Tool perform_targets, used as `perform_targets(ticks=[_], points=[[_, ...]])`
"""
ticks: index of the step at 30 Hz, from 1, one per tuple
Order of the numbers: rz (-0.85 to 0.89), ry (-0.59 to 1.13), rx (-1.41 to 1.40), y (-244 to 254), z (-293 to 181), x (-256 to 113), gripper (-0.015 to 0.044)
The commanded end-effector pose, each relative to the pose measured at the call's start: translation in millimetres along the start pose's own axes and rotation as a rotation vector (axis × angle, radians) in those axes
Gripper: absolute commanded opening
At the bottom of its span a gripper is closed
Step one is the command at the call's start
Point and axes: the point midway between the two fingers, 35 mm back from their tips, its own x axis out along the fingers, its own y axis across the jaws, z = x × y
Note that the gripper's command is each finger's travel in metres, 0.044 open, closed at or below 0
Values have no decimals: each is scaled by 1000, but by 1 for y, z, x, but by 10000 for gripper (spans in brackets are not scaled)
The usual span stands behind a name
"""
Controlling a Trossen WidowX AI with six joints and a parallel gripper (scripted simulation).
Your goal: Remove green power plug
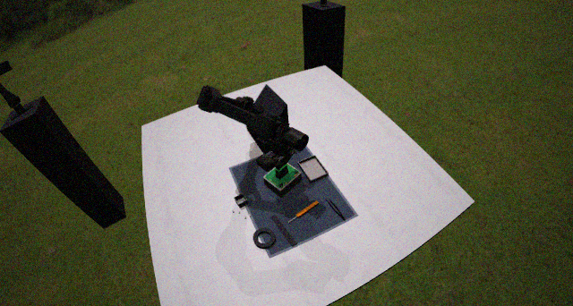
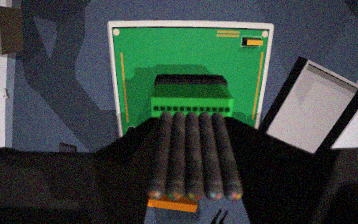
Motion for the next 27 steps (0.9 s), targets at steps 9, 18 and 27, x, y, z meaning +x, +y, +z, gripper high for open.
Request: perform_targets(ticks=[9, 18, 27], points=[[1, -1, 4, 0, 0, 1, 0], [-14, 11, 4, -1, 0, -14, 0], [18, 12, 4, -4, 0, -17, 0]])
